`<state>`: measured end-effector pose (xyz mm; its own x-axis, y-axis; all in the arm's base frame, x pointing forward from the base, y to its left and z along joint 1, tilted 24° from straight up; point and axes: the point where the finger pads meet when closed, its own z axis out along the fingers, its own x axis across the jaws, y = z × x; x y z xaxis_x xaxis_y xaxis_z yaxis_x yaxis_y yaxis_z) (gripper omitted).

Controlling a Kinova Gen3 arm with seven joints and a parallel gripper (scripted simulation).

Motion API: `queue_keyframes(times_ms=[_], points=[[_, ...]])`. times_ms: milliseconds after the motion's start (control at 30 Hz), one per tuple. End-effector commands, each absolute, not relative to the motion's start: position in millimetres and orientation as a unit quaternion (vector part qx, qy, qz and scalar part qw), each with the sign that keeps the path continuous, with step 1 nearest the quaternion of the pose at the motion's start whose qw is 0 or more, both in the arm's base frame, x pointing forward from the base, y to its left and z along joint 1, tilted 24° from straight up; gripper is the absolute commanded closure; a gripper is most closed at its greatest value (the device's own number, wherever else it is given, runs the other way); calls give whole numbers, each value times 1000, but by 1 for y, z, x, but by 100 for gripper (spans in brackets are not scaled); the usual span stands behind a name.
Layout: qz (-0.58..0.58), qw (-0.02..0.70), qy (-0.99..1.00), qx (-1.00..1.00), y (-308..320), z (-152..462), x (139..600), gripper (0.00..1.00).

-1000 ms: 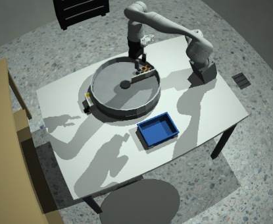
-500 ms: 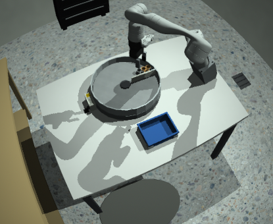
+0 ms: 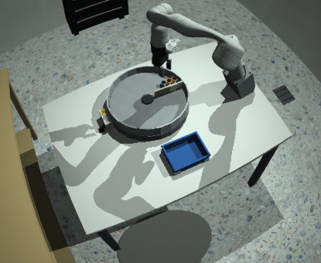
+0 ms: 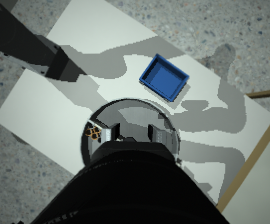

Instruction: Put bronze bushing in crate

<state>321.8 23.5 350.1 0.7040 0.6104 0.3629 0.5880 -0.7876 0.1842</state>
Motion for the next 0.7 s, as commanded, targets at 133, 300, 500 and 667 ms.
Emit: queue_keyframes(times_ms=[133, 300, 500, 667], points=[[211, 17, 311, 927, -1, 334, 320, 0], [211, 17, 311, 927, -1, 334, 320, 0], [210, 18, 312, 926, -25, 314, 318, 0], [210, 18, 312, 926, -42, 302, 317, 0]])
